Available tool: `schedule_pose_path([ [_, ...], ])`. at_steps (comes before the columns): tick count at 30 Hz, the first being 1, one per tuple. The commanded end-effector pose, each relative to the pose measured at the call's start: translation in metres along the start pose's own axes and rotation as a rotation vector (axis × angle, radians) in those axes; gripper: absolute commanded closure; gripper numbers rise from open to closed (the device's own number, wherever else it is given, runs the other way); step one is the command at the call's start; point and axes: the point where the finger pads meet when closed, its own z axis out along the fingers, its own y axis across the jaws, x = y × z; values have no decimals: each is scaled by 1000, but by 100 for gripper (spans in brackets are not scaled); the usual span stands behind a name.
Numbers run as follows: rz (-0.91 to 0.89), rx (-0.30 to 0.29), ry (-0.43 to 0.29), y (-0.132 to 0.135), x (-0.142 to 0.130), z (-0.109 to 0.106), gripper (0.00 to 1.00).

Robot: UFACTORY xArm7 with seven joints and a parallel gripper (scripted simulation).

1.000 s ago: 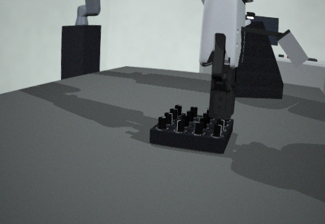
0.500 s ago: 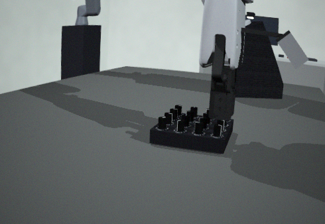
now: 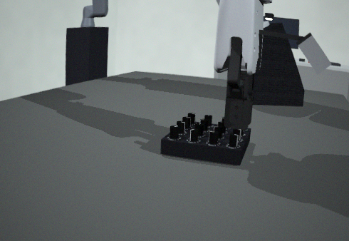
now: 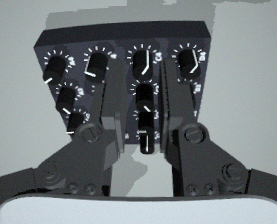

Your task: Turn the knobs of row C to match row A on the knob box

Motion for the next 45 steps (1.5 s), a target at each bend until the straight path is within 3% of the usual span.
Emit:
schedule_pose_path([
  [1, 0, -3, 2, 1, 1, -1, 81],
  [45, 0, -3, 1, 1, 1, 11, 81],
])
